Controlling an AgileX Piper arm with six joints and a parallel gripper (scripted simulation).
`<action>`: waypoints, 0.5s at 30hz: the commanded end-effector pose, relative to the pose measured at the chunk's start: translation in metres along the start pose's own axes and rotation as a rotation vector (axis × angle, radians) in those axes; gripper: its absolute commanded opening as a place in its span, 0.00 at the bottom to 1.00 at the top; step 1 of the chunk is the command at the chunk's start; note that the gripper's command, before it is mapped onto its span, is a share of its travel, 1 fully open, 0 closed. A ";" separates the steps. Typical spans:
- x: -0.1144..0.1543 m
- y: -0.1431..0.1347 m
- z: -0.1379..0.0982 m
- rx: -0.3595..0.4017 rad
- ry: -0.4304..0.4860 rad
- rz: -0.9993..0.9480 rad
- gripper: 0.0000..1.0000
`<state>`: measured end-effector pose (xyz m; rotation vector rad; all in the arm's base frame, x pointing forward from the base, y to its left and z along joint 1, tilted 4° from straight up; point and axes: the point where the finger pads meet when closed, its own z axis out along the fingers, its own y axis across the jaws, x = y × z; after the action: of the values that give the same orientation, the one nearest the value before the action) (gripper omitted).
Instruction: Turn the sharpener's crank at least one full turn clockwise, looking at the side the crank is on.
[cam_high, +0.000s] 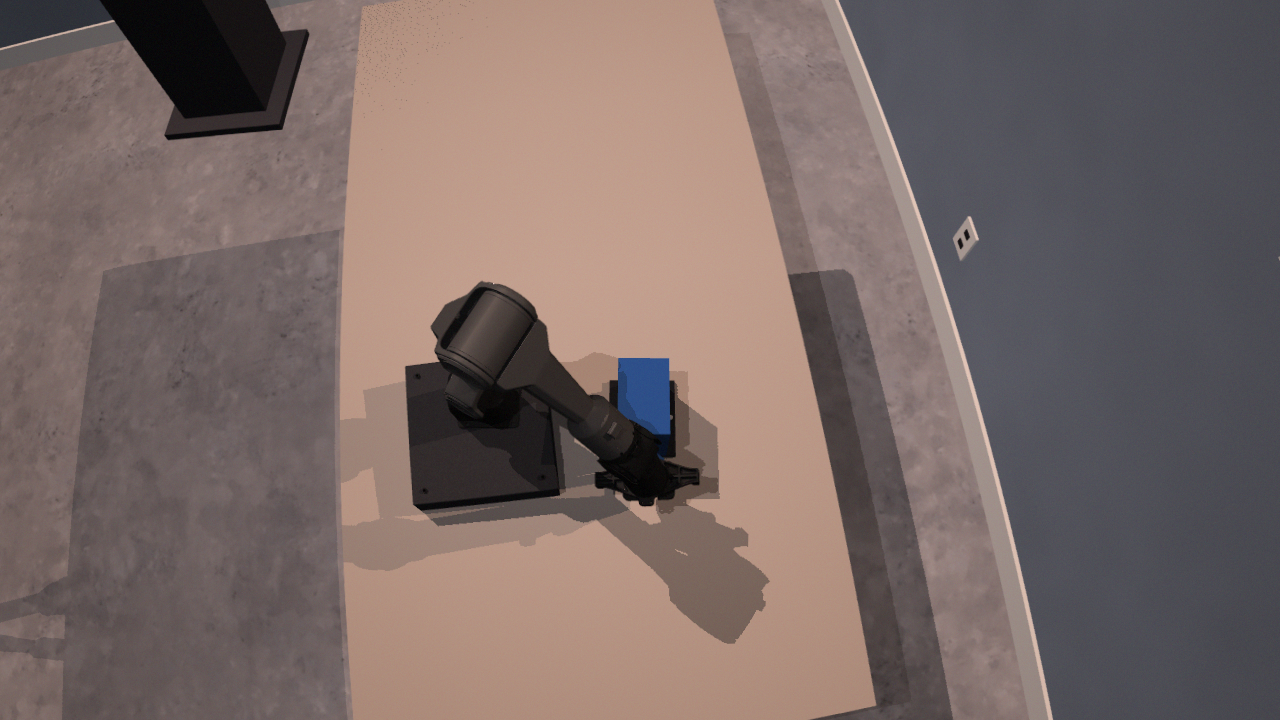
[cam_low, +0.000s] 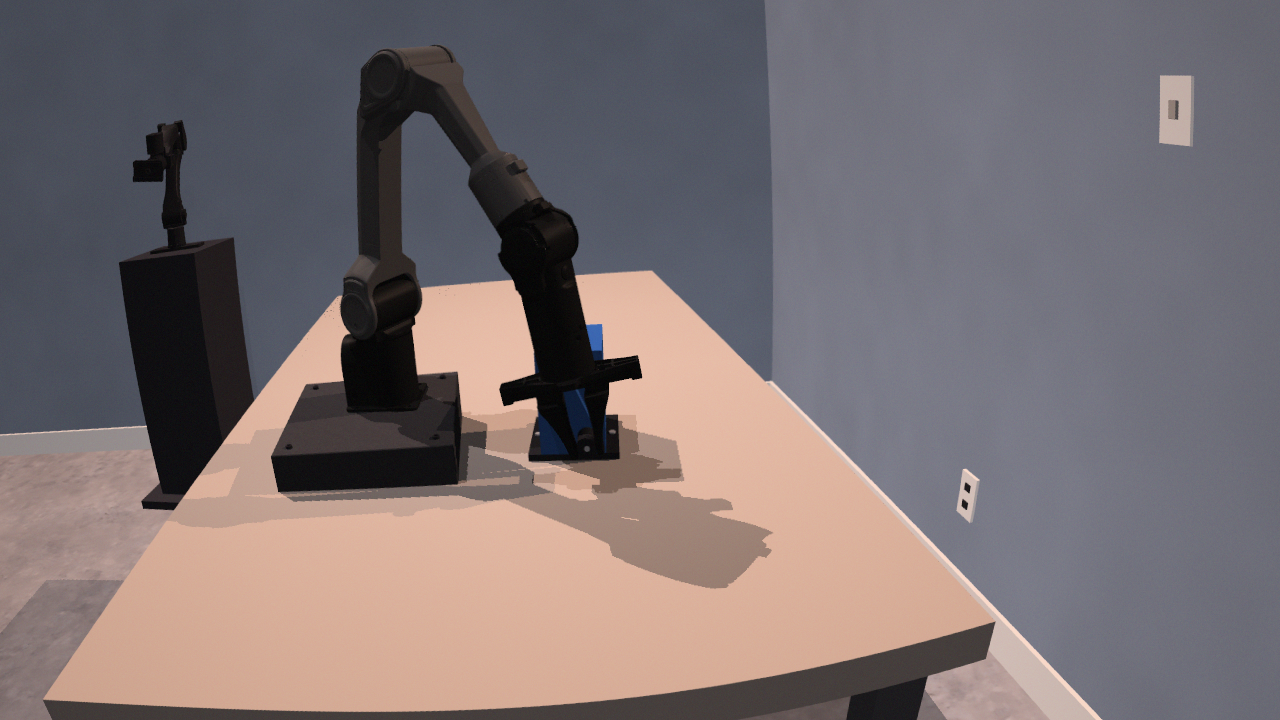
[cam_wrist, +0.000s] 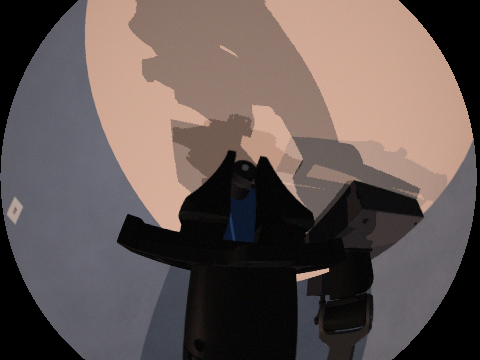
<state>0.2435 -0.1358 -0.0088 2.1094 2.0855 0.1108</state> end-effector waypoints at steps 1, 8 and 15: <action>0.000 -0.001 0.000 -0.001 0.000 0.001 0.20; 0.000 -0.008 0.000 -0.001 0.000 0.001 0.20; 0.000 -0.016 0.000 -0.001 0.000 0.001 0.20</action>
<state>0.2288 -0.1358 -0.0121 2.1096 2.0853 0.1108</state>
